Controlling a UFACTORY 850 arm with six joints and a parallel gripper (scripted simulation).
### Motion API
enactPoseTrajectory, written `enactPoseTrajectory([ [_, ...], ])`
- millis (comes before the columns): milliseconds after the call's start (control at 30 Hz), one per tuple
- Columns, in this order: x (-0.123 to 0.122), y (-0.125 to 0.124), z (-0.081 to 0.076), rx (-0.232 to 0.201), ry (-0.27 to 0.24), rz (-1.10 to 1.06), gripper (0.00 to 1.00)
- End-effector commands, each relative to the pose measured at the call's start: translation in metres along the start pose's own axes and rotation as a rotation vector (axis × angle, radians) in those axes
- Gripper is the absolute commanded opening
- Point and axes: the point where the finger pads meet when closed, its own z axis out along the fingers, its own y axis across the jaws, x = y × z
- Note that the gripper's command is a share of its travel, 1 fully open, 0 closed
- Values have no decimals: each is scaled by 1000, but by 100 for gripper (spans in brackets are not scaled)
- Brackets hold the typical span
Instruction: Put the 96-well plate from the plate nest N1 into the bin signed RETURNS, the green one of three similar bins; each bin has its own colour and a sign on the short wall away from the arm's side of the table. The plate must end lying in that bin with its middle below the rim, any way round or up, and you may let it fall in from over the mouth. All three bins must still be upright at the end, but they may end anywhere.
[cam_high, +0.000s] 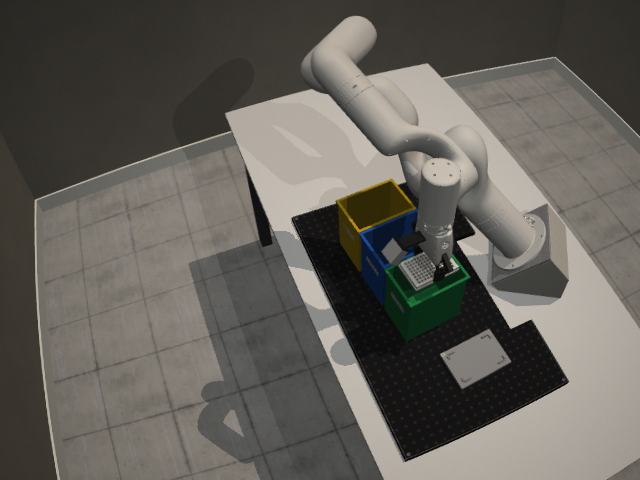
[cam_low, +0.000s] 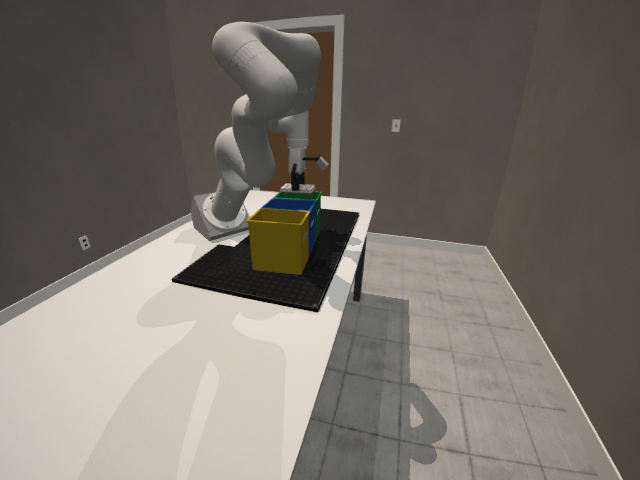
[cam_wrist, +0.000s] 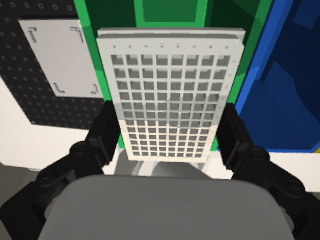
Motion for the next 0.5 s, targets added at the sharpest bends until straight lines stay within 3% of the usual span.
enactPoseTrajectory([
  [0,0,0,0,1,0,1,0],
  [467,0,0,2,1,0,1,0],
])
